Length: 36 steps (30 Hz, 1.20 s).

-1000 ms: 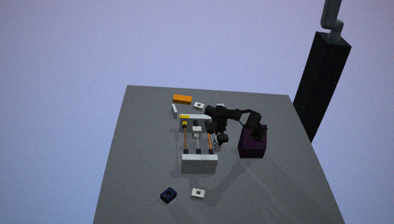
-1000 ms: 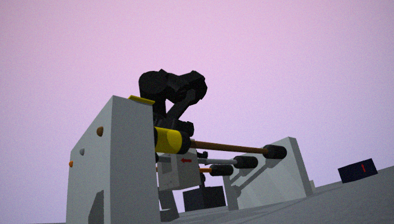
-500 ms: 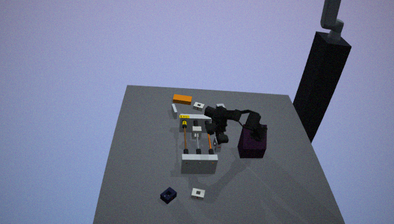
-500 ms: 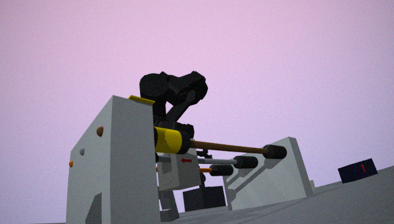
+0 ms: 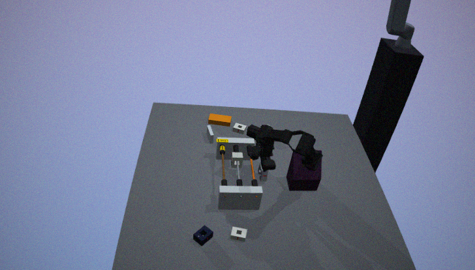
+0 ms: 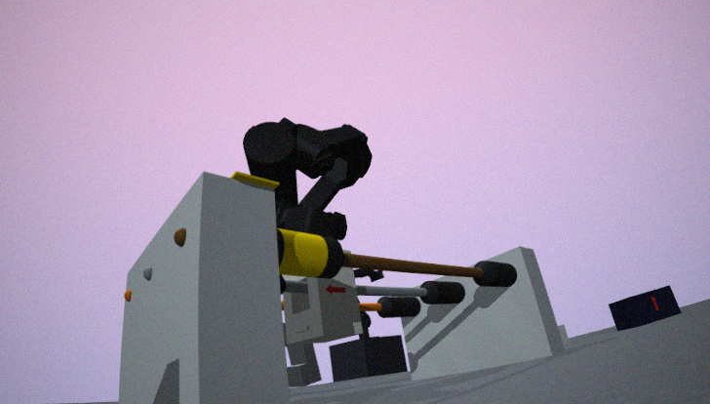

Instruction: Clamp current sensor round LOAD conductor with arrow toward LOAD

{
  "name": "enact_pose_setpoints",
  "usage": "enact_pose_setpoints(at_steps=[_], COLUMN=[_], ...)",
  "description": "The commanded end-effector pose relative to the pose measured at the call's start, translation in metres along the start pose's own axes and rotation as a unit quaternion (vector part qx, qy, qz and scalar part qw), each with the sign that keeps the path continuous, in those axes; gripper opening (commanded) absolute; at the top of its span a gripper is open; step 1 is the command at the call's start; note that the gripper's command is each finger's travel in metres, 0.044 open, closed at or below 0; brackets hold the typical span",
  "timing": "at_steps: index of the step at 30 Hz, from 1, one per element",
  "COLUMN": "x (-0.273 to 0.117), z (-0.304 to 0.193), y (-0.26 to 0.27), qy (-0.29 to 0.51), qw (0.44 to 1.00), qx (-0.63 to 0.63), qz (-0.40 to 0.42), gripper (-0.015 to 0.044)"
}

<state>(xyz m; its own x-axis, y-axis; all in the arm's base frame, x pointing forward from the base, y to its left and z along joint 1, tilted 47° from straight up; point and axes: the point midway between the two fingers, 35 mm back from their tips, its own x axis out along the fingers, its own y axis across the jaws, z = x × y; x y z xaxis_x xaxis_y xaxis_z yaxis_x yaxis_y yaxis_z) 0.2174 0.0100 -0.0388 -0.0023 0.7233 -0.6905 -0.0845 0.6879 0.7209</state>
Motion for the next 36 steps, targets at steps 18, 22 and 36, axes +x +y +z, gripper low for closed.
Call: enact_pose_setpoints(at_steps=[18,22,36], x=[-0.107,-0.110,-0.119], z=[-0.001,0.011,0.068], y=[0.000,-0.002,-0.009], qy=[-0.005,-0.005,-0.005], qw=[1.000,0.999,0.967], qx=[-0.010,-0.052,-0.256], qz=[-0.002,-0.004,-0.009], gripper=[0.0000,0.0000,0.0000])
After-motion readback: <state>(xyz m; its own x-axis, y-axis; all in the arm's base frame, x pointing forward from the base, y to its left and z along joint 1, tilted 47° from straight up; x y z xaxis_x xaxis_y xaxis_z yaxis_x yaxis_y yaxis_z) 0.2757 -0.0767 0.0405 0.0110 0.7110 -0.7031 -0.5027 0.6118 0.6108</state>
